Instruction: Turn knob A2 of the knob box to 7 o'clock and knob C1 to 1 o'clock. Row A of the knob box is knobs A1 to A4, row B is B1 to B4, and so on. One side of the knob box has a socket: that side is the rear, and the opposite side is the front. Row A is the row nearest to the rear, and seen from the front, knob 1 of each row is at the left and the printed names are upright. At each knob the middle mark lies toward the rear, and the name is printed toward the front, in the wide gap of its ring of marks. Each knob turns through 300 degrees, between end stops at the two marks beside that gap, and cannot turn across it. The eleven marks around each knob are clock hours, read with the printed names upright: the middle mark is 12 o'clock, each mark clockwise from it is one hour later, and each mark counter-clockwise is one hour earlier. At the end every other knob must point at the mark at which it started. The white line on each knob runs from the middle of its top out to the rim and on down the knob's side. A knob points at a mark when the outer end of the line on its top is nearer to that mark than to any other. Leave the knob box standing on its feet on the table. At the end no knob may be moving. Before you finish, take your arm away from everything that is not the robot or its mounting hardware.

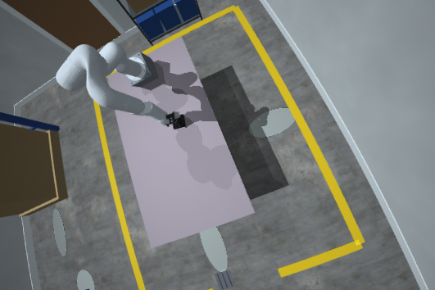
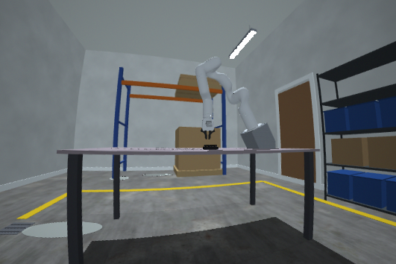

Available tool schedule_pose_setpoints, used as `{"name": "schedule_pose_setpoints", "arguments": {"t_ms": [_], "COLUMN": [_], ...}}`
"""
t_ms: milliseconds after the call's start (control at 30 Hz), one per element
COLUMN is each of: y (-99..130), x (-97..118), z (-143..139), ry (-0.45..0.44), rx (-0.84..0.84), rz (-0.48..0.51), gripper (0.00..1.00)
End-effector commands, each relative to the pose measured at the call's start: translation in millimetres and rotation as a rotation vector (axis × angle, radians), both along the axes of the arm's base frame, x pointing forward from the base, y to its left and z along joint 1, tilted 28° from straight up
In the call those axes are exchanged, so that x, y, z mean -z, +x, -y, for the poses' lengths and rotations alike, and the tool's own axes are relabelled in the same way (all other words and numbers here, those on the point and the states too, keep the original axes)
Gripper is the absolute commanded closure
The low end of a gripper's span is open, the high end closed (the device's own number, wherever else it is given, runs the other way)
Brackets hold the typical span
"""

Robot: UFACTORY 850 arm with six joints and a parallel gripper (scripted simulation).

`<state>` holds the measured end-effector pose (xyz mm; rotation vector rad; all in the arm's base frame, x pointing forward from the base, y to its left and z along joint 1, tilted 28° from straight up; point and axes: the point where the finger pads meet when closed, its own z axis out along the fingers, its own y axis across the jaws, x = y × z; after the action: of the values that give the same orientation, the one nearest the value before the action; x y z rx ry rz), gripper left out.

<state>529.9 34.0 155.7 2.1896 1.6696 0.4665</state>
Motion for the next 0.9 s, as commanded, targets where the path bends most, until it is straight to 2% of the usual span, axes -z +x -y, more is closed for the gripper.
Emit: {"name": "schedule_pose_setpoints", "arguments": {"t_ms": [0, 867], "y": [1.4, 14.9], "x": [1.6, 29.1], "z": [0.1, 2.8], "ry": [0.001, 0.001], "rx": [0.000, 0.000], "rz": [0.002, 0.002], "gripper": [0.81, 0.81]}}
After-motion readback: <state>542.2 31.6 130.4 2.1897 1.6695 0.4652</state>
